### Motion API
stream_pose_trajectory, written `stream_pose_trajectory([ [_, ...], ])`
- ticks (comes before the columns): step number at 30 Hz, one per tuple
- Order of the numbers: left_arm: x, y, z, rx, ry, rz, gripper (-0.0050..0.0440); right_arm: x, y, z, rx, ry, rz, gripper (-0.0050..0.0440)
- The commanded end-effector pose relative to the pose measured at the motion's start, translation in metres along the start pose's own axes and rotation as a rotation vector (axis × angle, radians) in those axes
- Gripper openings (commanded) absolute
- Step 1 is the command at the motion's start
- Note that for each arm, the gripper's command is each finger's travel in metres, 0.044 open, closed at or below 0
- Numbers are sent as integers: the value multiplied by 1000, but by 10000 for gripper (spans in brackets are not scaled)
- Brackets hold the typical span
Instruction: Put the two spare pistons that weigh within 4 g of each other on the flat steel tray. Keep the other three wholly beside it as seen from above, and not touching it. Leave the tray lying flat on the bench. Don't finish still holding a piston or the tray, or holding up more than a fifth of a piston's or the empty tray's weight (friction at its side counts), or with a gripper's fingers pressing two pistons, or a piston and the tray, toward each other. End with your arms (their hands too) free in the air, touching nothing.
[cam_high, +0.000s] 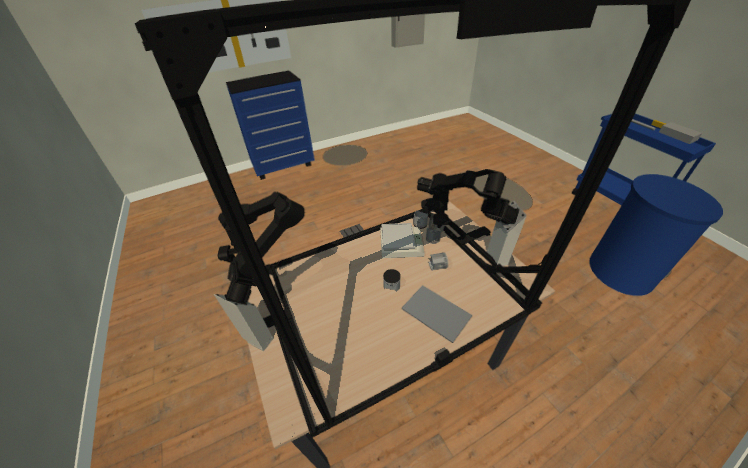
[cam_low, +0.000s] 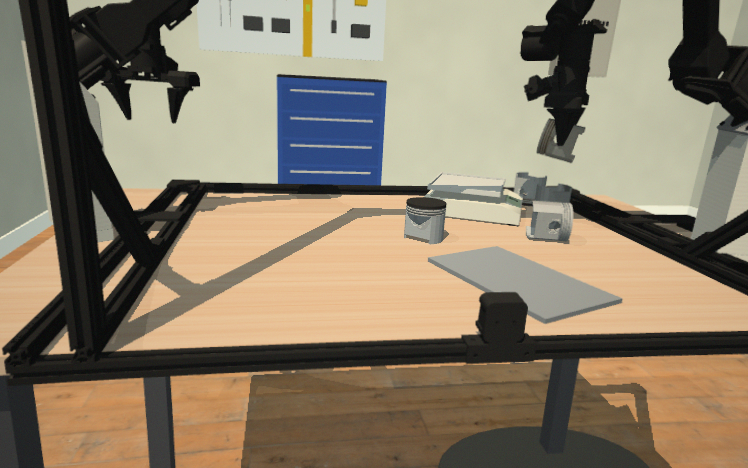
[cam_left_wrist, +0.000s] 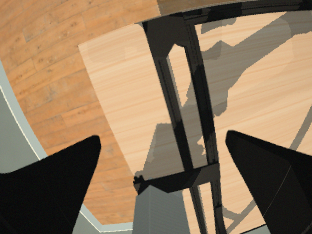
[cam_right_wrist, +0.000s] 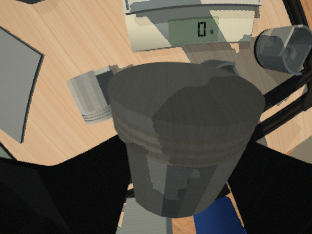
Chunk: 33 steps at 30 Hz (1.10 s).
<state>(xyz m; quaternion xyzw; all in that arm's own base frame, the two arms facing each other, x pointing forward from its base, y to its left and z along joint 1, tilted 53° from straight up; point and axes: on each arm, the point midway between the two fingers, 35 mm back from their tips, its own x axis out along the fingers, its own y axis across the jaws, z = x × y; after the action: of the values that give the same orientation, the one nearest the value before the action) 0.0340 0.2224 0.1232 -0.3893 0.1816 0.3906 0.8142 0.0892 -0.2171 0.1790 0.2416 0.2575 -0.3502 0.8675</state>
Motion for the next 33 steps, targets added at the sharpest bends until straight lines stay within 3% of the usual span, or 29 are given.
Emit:
stream_pose_trajectory([
  [1,0,0,0,0,0,-2,440,-2,6,1,15,-20,1,158],
  [33,0,0,0,0,0,-2,440,-2,150,-15,-758,-27,-9,158],
])
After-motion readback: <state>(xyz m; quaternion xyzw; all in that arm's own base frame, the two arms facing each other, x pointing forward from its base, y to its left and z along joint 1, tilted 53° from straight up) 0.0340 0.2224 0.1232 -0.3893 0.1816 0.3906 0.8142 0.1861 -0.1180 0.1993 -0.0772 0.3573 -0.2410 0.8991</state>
